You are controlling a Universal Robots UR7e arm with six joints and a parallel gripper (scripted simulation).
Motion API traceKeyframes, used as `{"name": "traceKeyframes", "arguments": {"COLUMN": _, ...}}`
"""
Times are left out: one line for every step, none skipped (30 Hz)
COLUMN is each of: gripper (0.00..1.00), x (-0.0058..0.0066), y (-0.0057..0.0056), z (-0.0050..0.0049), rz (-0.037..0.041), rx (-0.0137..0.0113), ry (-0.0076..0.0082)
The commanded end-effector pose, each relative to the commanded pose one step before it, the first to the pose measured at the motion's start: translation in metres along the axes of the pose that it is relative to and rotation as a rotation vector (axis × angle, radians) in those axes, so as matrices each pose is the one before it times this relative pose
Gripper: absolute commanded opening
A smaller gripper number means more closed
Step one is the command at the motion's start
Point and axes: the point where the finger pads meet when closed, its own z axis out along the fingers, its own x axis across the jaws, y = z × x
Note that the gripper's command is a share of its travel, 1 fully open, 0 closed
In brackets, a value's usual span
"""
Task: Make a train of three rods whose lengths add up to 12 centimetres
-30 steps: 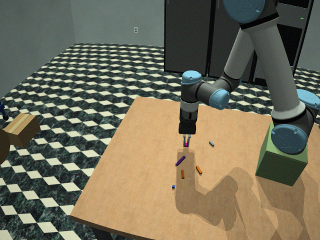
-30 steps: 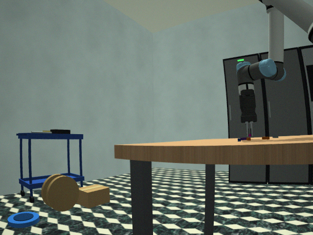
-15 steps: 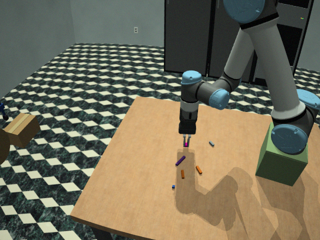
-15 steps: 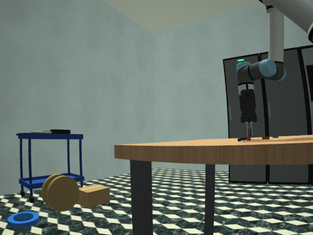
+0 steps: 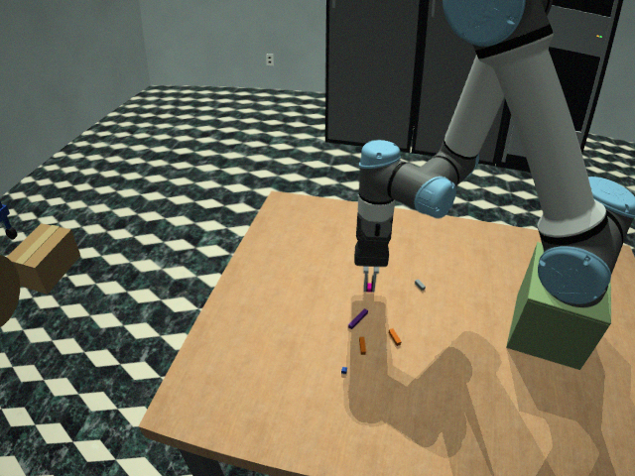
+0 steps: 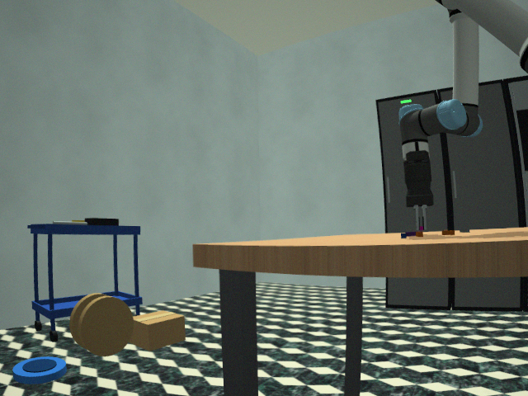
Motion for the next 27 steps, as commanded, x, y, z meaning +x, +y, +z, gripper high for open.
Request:
{"name": "traceKeyframes", "arguments": {"gripper": 0.24, "x": 0.00033, "y": 0.00023, "z": 0.002288, "rz": -0.00001, "rx": -0.00065, "ry": 0.00099}}
{"name": "traceKeyframes", "arguments": {"gripper": 0.24, "x": 0.0, "y": 0.0, "z": 0.000862, "rz": 0.0, "rx": 0.0, "ry": 0.0}}
{"name": "traceKeyframes", "arguments": {"gripper": 0.24, "x": 0.0, "y": 0.0, "z": 0.000911, "rz": 0.0, "rx": 0.0, "ry": 0.0}}
{"name": "traceKeyframes", "arguments": {"gripper": 0.24, "x": 0.0, "y": 0.0, "z": 0.000937, "rz": 0.0, "rx": 0.0, "ry": 0.0}}
{"name": "traceKeyframes", "arguments": {"gripper": 0.24, "x": 0.0, "y": 0.0, "z": 0.000937, "rz": 0.0, "rx": 0.0, "ry": 0.0}}
{"name": "traceKeyframes", "arguments": {"gripper": 0.24, "x": 0.0, "y": 0.0, "z": 0.0, "rz": 0.0, "rx": 0.0, "ry": 0.0}}
{"name": "traceKeyframes", "arguments": {"gripper": 0.24, "x": 0.0, "y": 0.0, "z": 0.0, "rz": 0.0, "rx": 0.0, "ry": 0.0}}
{"name": "traceKeyframes", "arguments": {"gripper": 0.24, "x": 0.0, "y": 0.0, "z": 0.000911, "rz": 0.0, "rx": 0.0, "ry": 0.0}}
{"name": "traceKeyframes", "arguments": {"gripper": 0.24, "x": 0.0, "y": 0.0, "z": 0.000859, "rz": 0.0, "rx": 0.0, "ry": 0.0}}
{"name": "traceKeyframes", "arguments": {"gripper": 0.24, "x": 0.0, "y": 0.0, "z": 0.000786, "rz": 0.0, "rx": 0.0, "ry": 0.0}}
{"name": "traceKeyframes", "arguments": {"gripper": 0.24, "x": 0.0, "y": 0.0, "z": 0.000694, "rz": 0.0, "rx": 0.0, "ry": 0.0}}
{"name": "traceKeyframes", "arguments": {"gripper": 0.24, "x": 0.0, "y": 0.0, "z": 0.000586, "rz": 0.0, "rx": 0.0, "ry": 0.0}}
{"name": "traceKeyframes", "arguments": {"gripper": 0.24, "x": 0.0, "y": 0.0, "z": 0.000469, "rz": 0.0, "rx": 0.0, "ry": 0.0}}
{"name": "traceKeyframes", "arguments": {"gripper": 0.24, "x": 0.0, "y": 0.0, "z": 0.000349, "rz": 0.0, "rx": 0.0, "ry": 0.0}}
{"name": "traceKeyframes", "arguments": {"gripper": 0.24, "x": 0.0, "y": 0.0, "z": 0.000234, "rz": 0.0, "rx": 0.0, "ry": 0.0}}
{"name": "traceKeyframes", "arguments": {"gripper": 0.24, "x": 0.0, "y": 0.0, "z": 0.000132, "rz": 0.0, "rx": 0.0, "ry": 0.0}}
{"name": "traceKeyframes", "arguments": {"gripper": 0.24, "x": 0.0, "y": 0.0, "z": 0.000053, "rz": 0.0, "rx": 0.0, "ry": 0.0}}
{"name": "traceKeyframes", "arguments": {"gripper": 0.24, "x": 0.0, "y": 0.0, "z": 0.000008, "rz": 0.0, "rx": 0.0, "ry": 0.0}}
{"name": "traceKeyframes", "arguments": {"gripper": 0.24, "x": 0.0, "y": 0.0, "z": 0.0, "rz": 0.0, "rx": 0.0, "ry": 0.0}}
{"name": "traceKeyframes", "arguments": {"gripper": 0.24, "x": 0.0, "y": 0.0, "z": 0.0, "rz": 0.0, "rx": 0.0, "ry": 0.0}}
{"name": "traceKeyframes", "arguments": {"gripper": 0.24, "x": 0.0, "y": 0.0, "z": 0.0, "rz": 0.0, "rx": 0.0, "ry": 0.0}}
{"name": "traceKeyframes", "arguments": {"gripper": 0.24, "x": 0.0, "y": 0.0, "z": 0.0, "rz": 0.0, "rx": 0.0, "ry": 0.0}}
{"name": "traceKeyframes", "arguments": {"gripper": 0.24, "x": 0.0, "y": 0.0, "z": 0.0, "rz": 0.0, "rx": 0.0, "ry": 0.0}}
{"name": "traceKeyframes", "arguments": {"gripper": 0.24, "x": 0.0, "y": 0.0, "z": 0.0, "rz": 0.0, "rx": 0.0, "ry": 0.0}}
{"name": "traceKeyframes", "arguments": {"gripper": 0.24, "x": 0.0, "y": 0.0, "z": 0.0, "rz": 0.0, "rx": 0.0, "ry": 0.0}}
{"name": "traceKeyframes", "arguments": {"gripper": 0.24, "x": 0.0, "y": 0.0, "z": 0.0, "rz": 0.0, "rx": 0.0, "ry": 0.0}}
{"name": "traceKeyframes", "arguments": {"gripper": 0.24, "x": 0.0, "y": 0.0, "z": 0.0, "rz": 0.0, "rx": 0.0, "ry": 0.0}}
